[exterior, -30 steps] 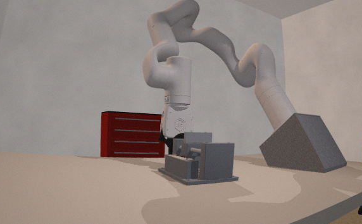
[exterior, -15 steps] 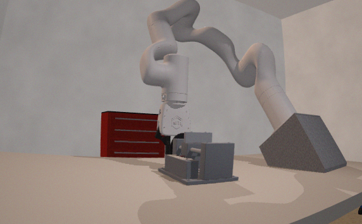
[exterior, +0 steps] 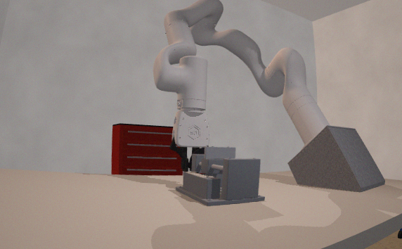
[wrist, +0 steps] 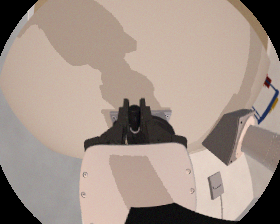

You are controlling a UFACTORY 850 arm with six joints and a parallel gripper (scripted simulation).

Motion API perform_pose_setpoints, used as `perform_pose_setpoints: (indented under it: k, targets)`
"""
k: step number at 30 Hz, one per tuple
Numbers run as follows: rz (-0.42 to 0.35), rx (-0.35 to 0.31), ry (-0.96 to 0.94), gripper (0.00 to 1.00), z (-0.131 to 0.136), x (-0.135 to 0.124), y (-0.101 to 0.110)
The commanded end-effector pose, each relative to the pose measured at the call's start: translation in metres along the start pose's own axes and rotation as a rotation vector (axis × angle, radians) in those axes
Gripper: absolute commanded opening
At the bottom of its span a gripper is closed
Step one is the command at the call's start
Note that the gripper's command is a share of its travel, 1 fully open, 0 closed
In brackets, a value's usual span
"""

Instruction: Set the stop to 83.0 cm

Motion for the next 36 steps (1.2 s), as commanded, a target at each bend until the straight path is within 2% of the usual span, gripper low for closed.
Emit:
perform_pose_setpoints:
  k: [1, 21, 36]
  targets:
    - [0.000, 0.000, 0.000, 0.06, -0.002, 0.000, 0.006]
    - [0.000, 0.000, 0.000, 0.06, 0.005, 0.000, 0.030]
    - [0.000, 0.000, 0.000, 0.06, 0.030, 0.001, 0.040]
Point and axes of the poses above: the point where the finger pads meet when closed, its own y axis back along the fingers, its own z axis across the jaws, x = y × z, the point moved 3 cm from there along y, back along the fingers, and after that the axes turned 3 degrees about -y, right-handed, at the moved point
